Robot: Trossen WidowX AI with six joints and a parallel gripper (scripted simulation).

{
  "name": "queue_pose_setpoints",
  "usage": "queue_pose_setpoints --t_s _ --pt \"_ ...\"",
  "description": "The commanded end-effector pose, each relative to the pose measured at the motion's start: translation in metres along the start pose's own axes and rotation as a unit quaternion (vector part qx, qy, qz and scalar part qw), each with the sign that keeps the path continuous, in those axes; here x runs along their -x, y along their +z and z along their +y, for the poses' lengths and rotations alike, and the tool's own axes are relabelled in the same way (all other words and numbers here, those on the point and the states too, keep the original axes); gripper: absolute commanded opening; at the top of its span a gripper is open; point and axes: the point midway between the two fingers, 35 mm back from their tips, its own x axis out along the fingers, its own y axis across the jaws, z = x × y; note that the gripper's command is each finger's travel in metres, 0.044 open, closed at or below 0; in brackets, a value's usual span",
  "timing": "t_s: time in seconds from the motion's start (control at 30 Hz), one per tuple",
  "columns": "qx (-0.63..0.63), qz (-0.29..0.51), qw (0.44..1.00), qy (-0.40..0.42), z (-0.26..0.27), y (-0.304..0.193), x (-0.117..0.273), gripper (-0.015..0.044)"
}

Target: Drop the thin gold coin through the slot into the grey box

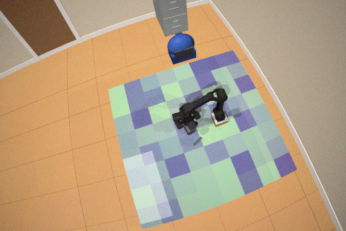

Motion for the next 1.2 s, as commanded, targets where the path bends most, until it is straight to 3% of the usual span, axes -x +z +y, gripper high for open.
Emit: queue_pose_setpoints --t_s 0.0,1.17 --pt "0.000 0.001 1.000 0.000 0.0018 -0.0020 0.0002 0.0000" --pt "0.006 0.000 1.000 0.000 0.0025 -0.0036 -0.0090 0.0000"
